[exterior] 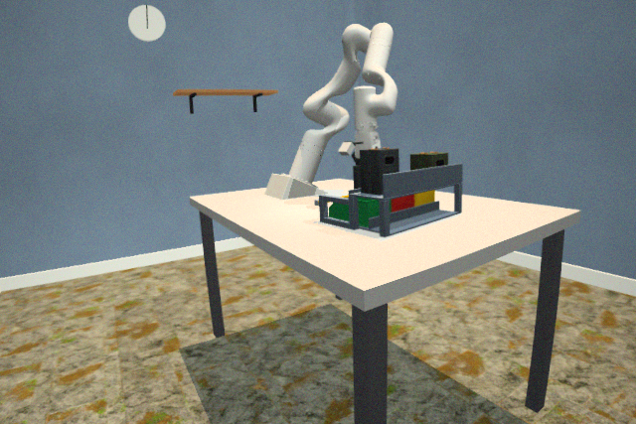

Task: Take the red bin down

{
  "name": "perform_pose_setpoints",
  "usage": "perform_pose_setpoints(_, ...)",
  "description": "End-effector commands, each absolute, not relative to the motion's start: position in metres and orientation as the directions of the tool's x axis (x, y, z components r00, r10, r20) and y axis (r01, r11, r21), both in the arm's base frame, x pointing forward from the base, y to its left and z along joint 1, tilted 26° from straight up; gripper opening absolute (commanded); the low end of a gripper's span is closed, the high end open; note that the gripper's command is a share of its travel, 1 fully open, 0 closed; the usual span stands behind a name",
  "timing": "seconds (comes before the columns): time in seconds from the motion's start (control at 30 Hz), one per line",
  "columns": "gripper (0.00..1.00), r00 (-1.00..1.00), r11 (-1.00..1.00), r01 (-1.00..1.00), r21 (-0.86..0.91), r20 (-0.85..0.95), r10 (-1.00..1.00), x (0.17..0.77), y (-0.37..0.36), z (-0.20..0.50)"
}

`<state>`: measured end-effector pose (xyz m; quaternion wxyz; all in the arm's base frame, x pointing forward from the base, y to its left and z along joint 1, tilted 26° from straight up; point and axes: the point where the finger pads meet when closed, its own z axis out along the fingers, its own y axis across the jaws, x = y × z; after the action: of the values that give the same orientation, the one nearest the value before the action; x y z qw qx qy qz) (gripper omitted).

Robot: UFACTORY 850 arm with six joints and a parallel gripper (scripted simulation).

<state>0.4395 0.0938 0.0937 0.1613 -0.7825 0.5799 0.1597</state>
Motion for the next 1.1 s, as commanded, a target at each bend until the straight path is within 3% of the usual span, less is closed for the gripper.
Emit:
perform_pose_setpoints(0.0, 0.0, 0.277, -0.275, -0.959, -0.069, -0.437, -0.856, 0.4403, 0.0962, 0.087)
perform_pose_setpoints(0.97, 0.0, 0.277, -0.275, -0.959, -0.069, -0.437, -0.856, 0.4403, 0.0996, 0.0776)
perform_pose_setpoints(1.0, 1.0, 0.277, -0.275, -0.959, -0.069, -0.437, -0.856, 0.4403, 0.0995, 0.0777)
perform_pose_setpoints(1.07, 1.0, 0.277, -0.275, -0.959, -0.069, -0.437, -0.856, 0.4403, 0.0995, 0.0777)
